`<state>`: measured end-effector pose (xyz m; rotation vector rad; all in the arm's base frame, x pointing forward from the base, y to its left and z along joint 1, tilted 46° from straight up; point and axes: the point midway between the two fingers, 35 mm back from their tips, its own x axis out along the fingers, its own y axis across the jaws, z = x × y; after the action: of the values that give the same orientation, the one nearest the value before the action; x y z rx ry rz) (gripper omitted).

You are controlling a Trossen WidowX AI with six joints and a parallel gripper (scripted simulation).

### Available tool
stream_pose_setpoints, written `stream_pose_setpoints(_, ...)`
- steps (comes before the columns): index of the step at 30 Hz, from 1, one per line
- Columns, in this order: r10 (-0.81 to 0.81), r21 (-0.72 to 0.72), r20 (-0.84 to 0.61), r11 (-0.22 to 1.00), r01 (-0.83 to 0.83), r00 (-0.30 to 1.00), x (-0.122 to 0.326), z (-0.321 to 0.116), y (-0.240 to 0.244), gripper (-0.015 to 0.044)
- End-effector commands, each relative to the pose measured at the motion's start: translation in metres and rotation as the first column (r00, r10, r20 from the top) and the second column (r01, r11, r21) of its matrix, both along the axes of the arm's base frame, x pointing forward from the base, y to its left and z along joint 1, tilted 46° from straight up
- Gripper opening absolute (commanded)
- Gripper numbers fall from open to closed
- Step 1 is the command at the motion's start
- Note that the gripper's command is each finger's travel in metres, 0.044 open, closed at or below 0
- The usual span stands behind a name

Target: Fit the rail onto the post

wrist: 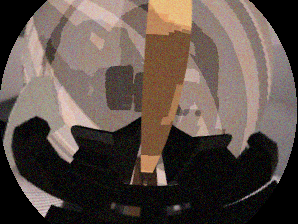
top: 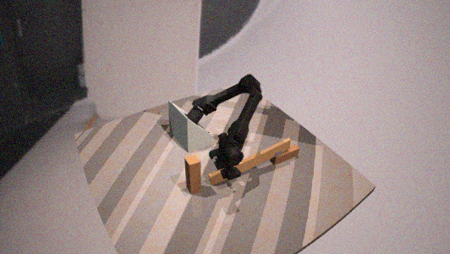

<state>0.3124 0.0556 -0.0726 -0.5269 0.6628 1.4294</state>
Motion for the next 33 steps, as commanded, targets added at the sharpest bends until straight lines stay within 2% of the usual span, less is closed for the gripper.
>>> stream_pose_setpoints(1, -0.002, 0.004, -0.001, 1.0, 0.002, 1.0, 0.0, 0.001, -0.002, 0.0)
stream_pose_setpoints(33, -0.003, 0.003, 0.0, 1.0, 0.003, 1.0, 0.003, 0.012, -0.014, 0.0)
